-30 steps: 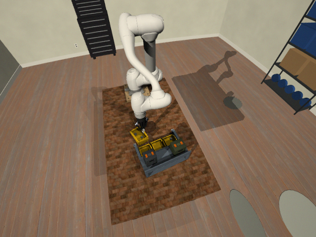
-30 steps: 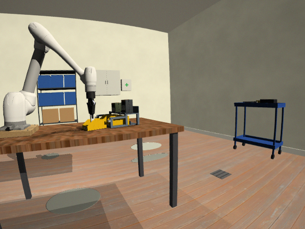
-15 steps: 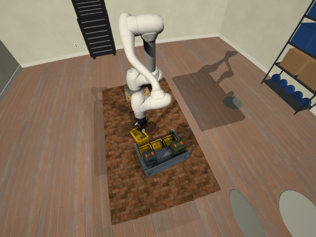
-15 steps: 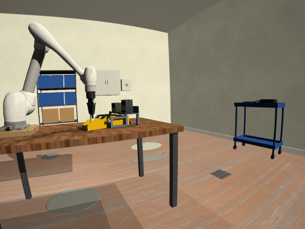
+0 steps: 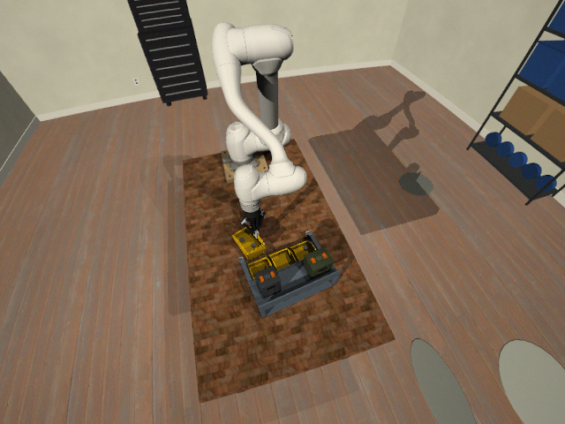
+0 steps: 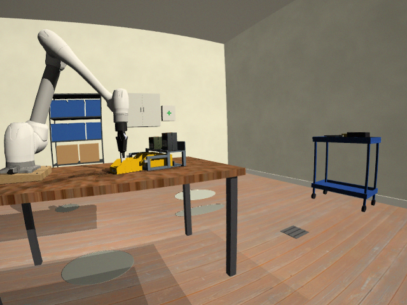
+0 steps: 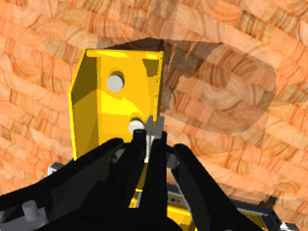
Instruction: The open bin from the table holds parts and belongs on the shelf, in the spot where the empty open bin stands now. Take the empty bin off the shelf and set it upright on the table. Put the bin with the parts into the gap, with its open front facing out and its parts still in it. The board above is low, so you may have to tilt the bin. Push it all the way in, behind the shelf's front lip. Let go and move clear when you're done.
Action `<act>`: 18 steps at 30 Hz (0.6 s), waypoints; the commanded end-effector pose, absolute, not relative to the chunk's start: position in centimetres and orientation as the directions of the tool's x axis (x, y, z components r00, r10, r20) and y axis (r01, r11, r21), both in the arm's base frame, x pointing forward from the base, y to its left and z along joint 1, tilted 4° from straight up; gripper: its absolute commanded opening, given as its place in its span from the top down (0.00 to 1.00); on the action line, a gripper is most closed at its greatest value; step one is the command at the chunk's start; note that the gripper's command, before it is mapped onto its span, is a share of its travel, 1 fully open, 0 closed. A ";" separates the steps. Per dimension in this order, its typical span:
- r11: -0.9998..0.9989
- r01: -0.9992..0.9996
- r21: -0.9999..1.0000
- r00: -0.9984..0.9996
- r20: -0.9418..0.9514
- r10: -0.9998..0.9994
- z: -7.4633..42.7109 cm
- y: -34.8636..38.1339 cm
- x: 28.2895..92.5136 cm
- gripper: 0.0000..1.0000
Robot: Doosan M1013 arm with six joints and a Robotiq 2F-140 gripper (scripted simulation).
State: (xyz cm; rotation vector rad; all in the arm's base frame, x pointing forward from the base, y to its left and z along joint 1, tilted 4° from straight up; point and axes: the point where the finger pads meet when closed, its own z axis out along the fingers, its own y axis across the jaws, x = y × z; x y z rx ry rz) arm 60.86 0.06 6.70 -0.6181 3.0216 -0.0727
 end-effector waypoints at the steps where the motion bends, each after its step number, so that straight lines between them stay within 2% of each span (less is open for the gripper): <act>1: 0.919 -0.390 -0.057 -0.919 -0.041 -0.393 6.3 -0.1 60.5 0.90; 18: 0.919 -0.390 -0.057 -0.919 -0.041 -0.393 7.3 -0.1 60.5 0.90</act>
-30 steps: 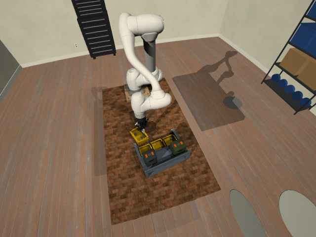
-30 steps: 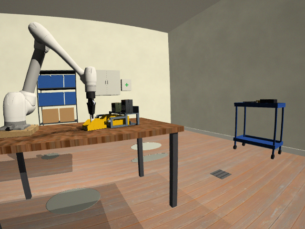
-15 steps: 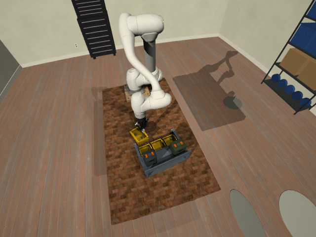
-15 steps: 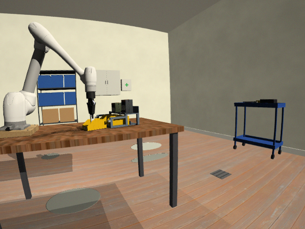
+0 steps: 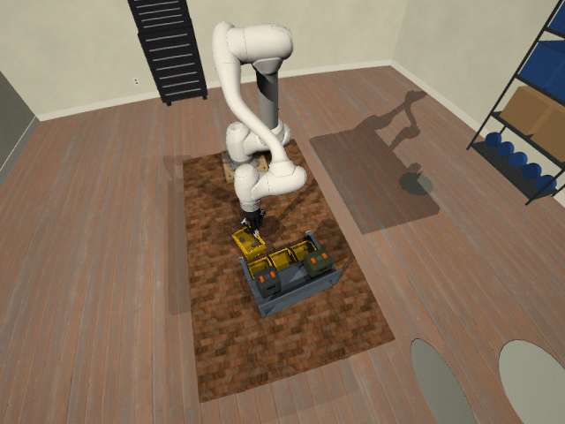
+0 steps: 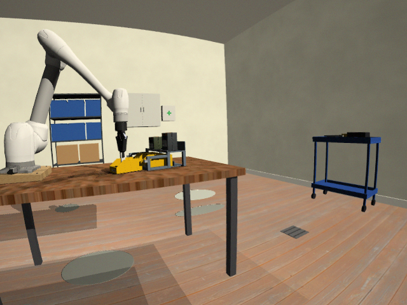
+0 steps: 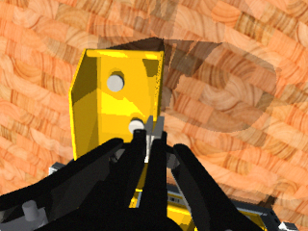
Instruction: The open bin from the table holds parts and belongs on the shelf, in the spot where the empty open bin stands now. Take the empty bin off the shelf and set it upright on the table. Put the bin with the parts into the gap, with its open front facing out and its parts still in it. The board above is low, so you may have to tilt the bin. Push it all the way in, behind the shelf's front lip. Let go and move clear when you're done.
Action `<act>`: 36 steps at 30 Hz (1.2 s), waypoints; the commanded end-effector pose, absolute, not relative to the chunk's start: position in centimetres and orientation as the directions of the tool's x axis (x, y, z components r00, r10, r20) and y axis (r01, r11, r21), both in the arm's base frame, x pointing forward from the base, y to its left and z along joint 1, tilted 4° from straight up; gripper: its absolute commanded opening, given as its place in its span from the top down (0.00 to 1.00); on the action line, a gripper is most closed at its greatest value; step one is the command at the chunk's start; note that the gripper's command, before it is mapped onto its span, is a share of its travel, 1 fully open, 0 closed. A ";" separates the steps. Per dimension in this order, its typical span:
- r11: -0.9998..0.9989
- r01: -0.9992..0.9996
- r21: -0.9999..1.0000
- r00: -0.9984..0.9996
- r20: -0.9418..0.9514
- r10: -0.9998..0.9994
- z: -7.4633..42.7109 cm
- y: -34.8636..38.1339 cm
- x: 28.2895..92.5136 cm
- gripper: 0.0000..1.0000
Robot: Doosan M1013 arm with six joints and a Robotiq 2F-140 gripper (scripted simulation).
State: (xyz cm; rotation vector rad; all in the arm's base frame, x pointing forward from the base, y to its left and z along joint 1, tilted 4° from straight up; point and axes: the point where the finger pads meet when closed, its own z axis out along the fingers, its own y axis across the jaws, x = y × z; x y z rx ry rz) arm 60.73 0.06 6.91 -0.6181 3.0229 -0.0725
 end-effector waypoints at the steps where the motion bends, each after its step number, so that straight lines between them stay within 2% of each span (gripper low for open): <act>1: 0.919 -0.390 -0.057 -0.919 -0.041 -0.393 7.4 -0.1 60.4 0.90; 36: 0.919 -0.390 -0.057 -0.919 -0.041 -0.393 14.7 0.2 60.0 0.90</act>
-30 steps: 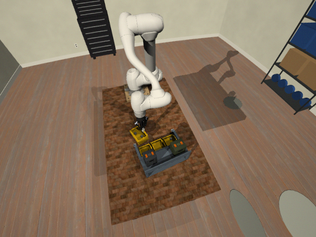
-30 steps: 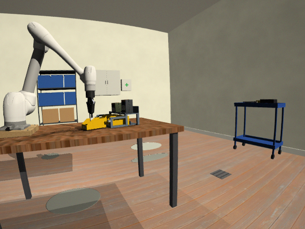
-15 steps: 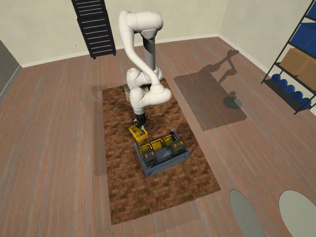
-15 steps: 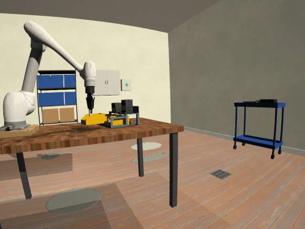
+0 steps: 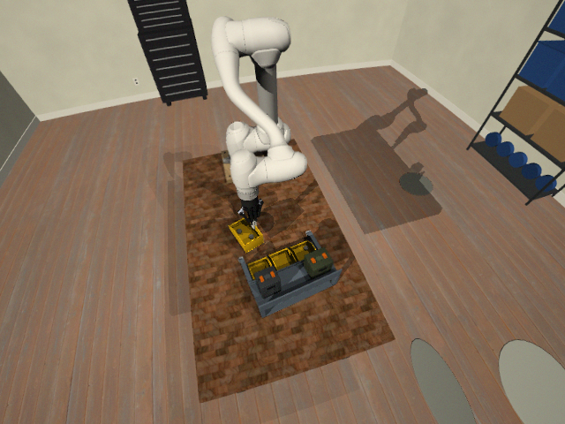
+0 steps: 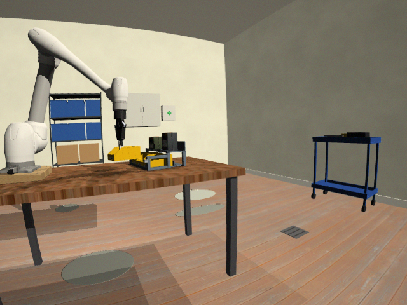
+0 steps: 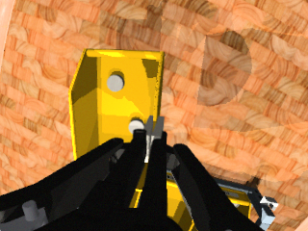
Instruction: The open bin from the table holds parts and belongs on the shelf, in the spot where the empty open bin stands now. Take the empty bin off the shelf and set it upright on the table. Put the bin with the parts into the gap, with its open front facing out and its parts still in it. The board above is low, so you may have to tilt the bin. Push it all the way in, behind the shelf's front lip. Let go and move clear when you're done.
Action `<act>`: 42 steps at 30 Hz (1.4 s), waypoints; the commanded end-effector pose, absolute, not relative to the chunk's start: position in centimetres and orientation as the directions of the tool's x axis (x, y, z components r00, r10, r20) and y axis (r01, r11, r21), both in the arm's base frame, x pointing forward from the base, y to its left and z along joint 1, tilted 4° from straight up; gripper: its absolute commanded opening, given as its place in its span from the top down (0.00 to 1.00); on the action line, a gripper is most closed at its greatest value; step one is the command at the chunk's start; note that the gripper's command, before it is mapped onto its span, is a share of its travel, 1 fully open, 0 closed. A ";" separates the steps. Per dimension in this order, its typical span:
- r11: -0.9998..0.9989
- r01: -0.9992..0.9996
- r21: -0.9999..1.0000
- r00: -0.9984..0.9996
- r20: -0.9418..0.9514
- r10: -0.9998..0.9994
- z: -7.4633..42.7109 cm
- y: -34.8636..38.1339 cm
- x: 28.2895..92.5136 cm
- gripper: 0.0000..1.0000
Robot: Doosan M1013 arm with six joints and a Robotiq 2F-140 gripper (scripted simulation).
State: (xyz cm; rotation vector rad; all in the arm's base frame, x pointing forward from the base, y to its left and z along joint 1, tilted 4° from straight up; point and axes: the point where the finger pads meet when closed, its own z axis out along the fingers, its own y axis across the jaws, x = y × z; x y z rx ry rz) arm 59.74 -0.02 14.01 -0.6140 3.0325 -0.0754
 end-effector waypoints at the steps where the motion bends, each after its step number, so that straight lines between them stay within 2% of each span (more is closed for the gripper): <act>1: 0.919 -0.390 -0.057 -0.919 -0.041 -0.393 14.7 0.2 60.0 0.90; 42: 0.919 -0.390 -0.057 -0.919 -0.041 -0.393 15.8 0.2 59.9 0.90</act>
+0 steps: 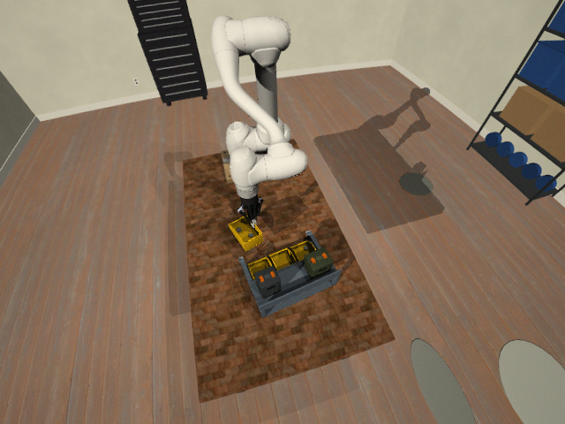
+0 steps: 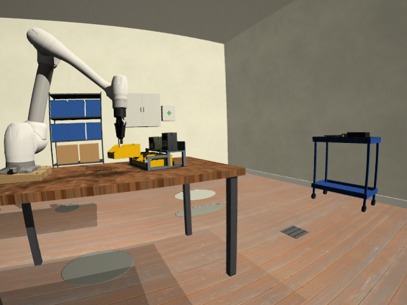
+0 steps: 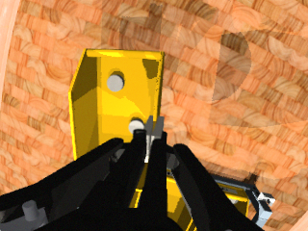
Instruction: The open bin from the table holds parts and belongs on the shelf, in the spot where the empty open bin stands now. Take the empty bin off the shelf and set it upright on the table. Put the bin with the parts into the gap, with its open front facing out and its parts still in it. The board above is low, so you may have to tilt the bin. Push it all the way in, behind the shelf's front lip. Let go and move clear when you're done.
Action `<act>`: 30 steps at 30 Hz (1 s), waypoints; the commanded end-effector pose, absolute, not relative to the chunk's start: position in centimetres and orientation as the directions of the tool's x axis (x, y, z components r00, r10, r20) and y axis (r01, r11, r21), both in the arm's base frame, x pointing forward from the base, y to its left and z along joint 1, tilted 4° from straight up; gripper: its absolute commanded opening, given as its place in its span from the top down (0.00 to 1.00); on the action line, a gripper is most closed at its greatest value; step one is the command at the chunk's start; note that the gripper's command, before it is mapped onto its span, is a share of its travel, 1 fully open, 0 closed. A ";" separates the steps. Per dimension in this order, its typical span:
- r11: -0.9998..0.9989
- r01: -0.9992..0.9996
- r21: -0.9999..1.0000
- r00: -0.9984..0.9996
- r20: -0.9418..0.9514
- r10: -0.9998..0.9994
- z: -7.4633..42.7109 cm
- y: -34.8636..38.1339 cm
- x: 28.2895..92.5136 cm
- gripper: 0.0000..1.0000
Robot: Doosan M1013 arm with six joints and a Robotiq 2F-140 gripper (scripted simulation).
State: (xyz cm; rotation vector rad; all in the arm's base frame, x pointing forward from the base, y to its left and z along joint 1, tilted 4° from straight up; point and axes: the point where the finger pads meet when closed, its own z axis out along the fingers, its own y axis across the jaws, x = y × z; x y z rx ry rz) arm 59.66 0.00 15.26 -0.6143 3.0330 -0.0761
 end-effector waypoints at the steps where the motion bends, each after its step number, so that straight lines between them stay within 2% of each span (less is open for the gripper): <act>1: 0.919 -0.390 -0.057 -0.919 -0.041 -0.393 15.8 0.2 59.9 0.90; 19: 0.920 -0.388 -0.057 -0.920 -0.041 -0.390 15.8 0.2 59.9 0.90; 30: 0.966 -0.253 -0.050 -0.966 -0.049 -0.256 15.9 -1.0 60.4 0.90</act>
